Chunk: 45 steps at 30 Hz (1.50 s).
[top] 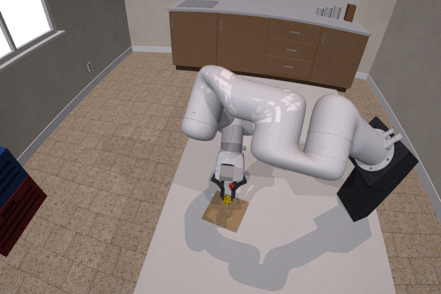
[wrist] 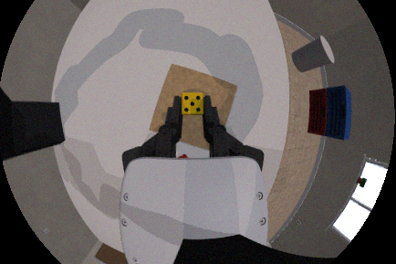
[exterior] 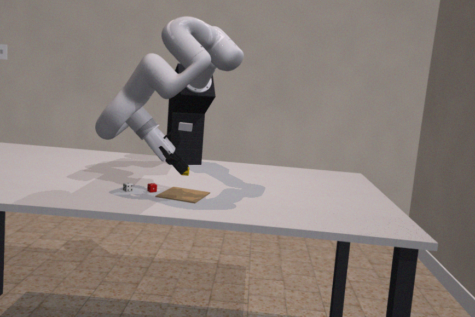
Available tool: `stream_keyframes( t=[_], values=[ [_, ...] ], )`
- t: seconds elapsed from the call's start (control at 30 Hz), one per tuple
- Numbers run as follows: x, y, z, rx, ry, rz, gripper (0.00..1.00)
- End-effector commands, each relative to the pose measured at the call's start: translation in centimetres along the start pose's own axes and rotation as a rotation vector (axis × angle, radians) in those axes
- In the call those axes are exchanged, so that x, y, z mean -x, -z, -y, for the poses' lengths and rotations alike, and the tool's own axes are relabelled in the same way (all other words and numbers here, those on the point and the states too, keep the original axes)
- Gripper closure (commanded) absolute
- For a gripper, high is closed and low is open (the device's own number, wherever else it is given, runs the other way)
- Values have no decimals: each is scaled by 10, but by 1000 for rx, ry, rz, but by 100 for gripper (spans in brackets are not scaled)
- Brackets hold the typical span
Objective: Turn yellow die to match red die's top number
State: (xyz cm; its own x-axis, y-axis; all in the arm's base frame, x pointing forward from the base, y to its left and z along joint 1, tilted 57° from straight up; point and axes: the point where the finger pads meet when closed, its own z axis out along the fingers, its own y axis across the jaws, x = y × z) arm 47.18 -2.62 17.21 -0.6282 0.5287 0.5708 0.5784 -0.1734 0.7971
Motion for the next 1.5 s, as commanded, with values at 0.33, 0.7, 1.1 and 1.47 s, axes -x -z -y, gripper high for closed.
stream_keyframes(
  t=[0.33, 0.7, 1.1, 1.47],
  values=[
    [11, -10, -1, 1, 1, 0, 79],
    [25, -24, -1, 1, 1, 0, 79],
    [36, -35, -1, 1, 1, 0, 79],
    [41, -41, -1, 1, 1, 0, 79]
  ],
)
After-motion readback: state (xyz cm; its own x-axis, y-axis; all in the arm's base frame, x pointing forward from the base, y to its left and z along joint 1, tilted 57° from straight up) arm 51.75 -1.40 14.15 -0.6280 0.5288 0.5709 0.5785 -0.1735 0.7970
